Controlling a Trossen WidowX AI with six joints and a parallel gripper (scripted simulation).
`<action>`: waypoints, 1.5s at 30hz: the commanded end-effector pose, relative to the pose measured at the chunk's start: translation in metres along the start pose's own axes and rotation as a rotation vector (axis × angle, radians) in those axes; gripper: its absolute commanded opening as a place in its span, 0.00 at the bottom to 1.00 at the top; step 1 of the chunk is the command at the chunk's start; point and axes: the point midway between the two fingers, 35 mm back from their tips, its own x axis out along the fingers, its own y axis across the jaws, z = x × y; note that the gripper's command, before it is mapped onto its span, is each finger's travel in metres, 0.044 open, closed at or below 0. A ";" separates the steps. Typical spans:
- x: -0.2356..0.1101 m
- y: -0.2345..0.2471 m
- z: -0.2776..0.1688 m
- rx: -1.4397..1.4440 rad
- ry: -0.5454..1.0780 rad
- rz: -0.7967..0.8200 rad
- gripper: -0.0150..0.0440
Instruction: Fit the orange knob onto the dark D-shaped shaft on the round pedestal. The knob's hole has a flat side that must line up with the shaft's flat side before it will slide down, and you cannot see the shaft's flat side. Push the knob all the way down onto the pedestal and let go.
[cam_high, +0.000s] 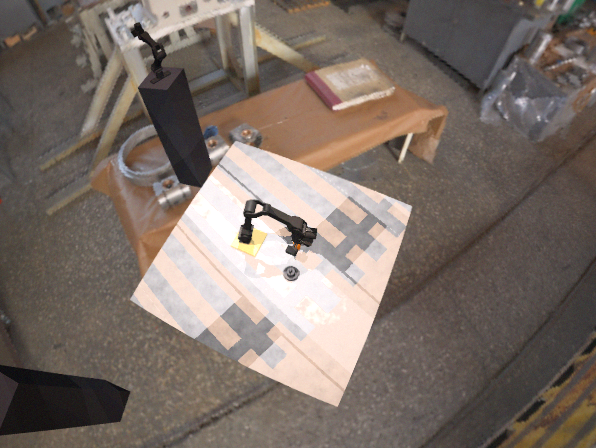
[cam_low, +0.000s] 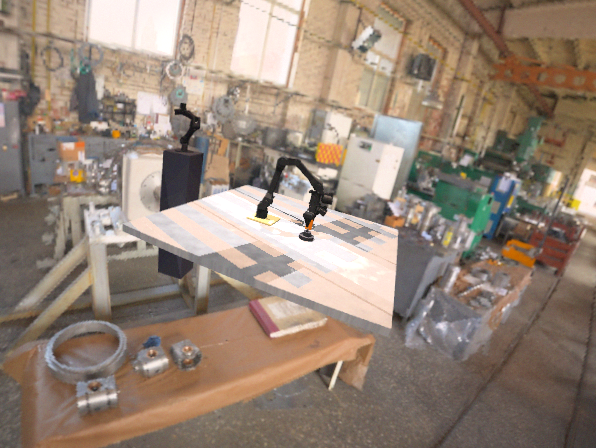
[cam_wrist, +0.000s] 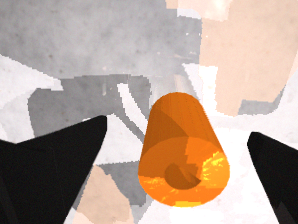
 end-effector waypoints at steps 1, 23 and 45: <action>0.009 -0.001 -0.002 0.005 0.009 -0.006 1.00; 0.014 -0.001 -0.003 0.005 0.009 -0.006 0.41; -0.093 0.004 0.008 0.005 0.008 -0.005 0.25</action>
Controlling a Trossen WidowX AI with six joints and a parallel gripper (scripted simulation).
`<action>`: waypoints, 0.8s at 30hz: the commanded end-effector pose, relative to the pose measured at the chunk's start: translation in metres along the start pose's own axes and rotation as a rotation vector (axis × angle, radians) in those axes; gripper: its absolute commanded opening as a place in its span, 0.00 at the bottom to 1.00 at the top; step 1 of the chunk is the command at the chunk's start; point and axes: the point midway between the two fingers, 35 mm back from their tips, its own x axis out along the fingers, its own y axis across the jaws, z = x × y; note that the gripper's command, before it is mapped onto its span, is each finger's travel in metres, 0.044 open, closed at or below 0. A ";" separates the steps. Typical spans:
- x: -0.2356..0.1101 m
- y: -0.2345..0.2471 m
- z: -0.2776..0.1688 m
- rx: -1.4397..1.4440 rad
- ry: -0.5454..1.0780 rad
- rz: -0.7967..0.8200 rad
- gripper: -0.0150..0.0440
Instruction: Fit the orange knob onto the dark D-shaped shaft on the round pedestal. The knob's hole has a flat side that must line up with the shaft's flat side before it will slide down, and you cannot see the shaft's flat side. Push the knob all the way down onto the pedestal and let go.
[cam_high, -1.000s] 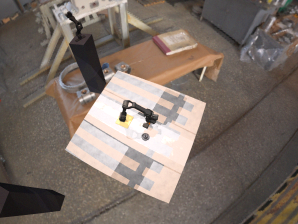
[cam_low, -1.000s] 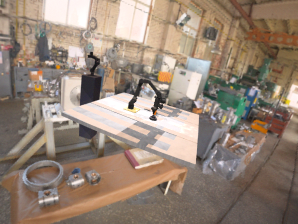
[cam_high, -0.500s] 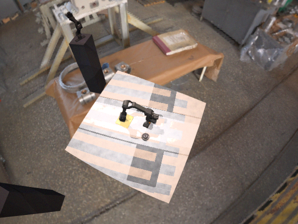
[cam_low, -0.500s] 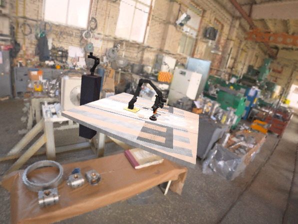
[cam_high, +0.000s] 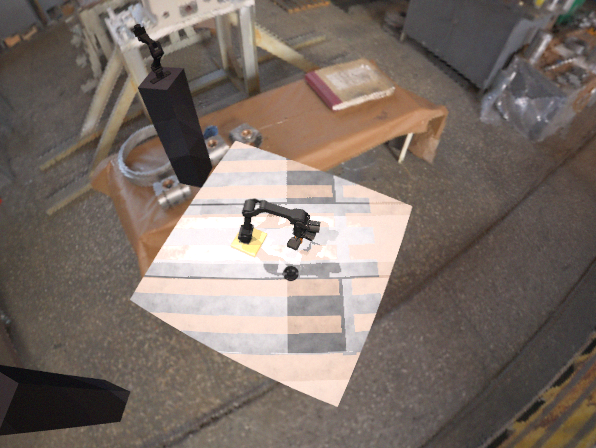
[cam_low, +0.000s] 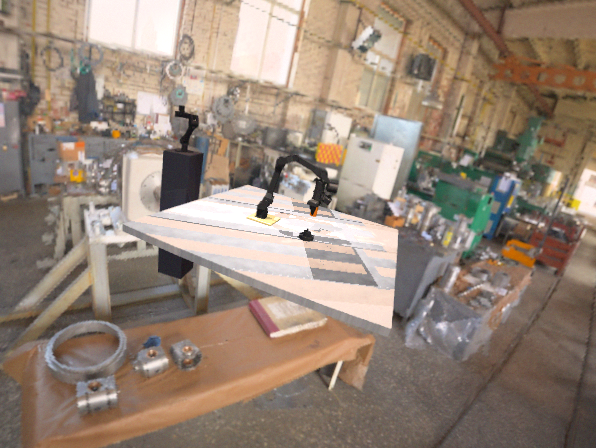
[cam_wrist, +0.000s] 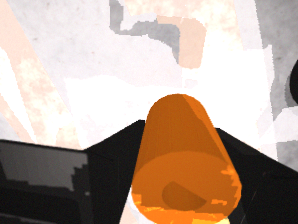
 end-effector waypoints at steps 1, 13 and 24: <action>-0.022 0.000 -0.001 0.005 -0.009 0.001 0.25; -0.047 -0.008 -0.003 0.005 -0.009 0.000 0.25; -0.037 -0.037 0.010 0.005 -0.010 -0.002 0.25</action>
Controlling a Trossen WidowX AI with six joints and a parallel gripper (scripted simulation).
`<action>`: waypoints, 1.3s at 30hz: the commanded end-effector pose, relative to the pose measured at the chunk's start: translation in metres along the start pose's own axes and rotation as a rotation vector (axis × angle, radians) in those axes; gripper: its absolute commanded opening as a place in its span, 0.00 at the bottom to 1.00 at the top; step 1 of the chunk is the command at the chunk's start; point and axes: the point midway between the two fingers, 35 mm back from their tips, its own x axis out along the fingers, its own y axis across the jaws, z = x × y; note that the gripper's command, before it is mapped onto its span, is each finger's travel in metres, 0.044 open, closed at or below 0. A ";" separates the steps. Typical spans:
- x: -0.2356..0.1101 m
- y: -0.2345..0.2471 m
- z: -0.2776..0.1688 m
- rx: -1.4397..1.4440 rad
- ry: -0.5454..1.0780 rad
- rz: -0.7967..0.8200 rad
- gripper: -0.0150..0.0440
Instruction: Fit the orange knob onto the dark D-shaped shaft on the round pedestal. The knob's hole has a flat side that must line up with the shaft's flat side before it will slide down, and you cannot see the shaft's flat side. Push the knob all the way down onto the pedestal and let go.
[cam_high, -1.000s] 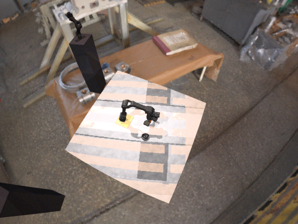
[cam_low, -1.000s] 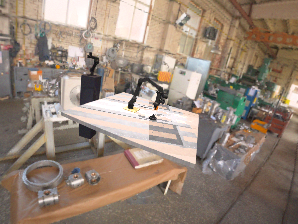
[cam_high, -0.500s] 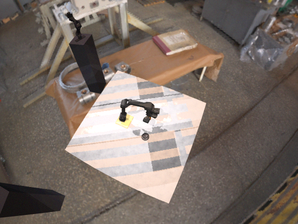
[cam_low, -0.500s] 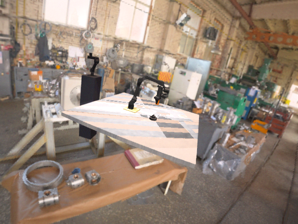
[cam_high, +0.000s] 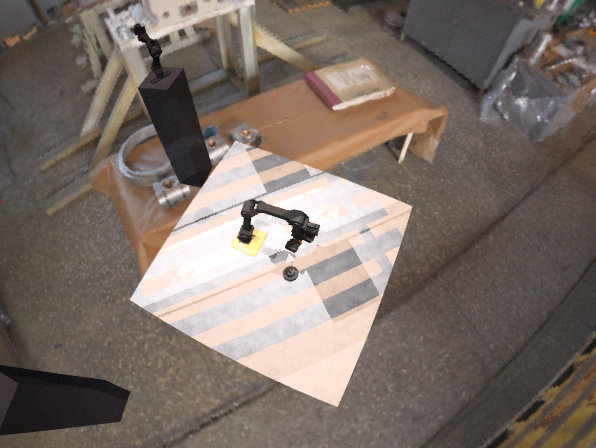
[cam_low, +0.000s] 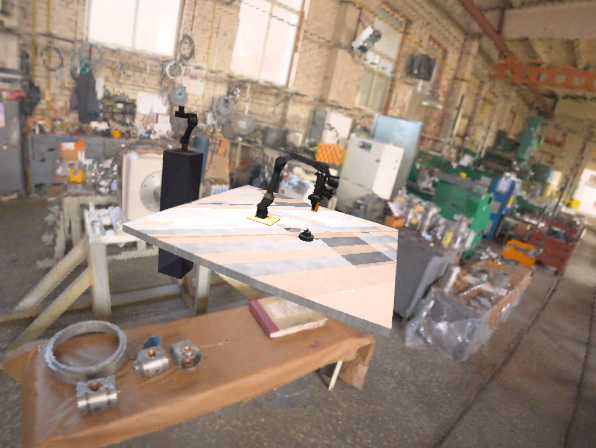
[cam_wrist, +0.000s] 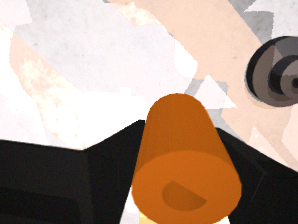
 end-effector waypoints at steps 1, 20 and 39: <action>0.004 -0.010 0.004 -0.004 0.000 -0.002 0.25; 0.021 -0.065 0.019 -0.004 -0.003 -0.007 0.25; 0.039 -0.122 0.023 -0.004 -0.002 -0.013 0.25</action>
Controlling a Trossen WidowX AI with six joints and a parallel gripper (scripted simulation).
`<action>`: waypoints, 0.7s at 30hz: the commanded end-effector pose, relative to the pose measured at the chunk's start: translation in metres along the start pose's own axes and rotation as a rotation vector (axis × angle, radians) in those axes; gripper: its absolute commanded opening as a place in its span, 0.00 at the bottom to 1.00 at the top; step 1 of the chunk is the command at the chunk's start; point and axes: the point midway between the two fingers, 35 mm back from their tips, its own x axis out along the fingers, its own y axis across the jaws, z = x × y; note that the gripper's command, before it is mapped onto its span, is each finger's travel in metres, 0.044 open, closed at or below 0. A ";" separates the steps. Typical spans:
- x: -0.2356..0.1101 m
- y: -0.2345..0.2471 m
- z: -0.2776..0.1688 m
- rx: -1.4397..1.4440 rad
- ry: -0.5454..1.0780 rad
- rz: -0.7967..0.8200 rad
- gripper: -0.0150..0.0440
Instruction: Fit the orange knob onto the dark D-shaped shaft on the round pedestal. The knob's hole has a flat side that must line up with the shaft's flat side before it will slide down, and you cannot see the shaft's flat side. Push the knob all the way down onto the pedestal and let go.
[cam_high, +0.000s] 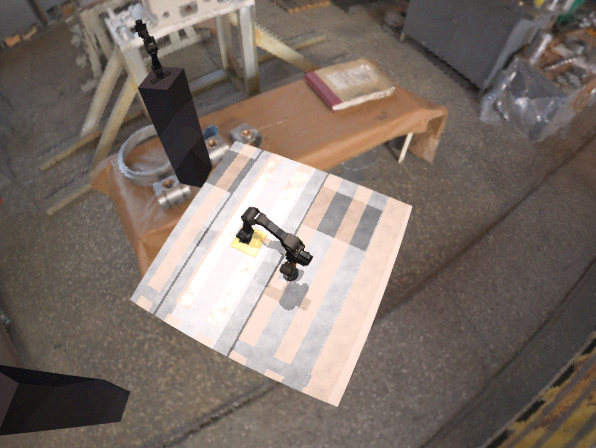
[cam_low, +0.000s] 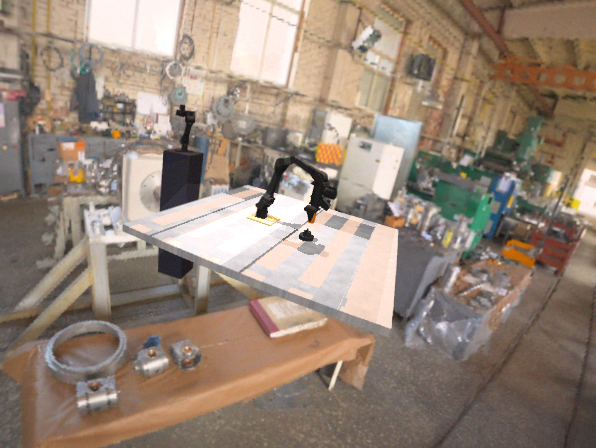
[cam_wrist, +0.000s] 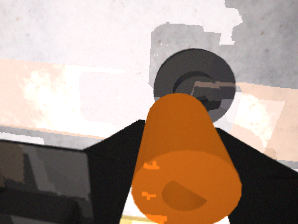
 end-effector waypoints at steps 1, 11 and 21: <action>0.004 -0.011 0.000 -0.004 0.001 -0.001 0.25; 0.014 -0.022 0.000 -0.005 0.002 -0.002 0.25; 0.033 -0.022 -0.001 -0.005 0.002 -0.002 0.25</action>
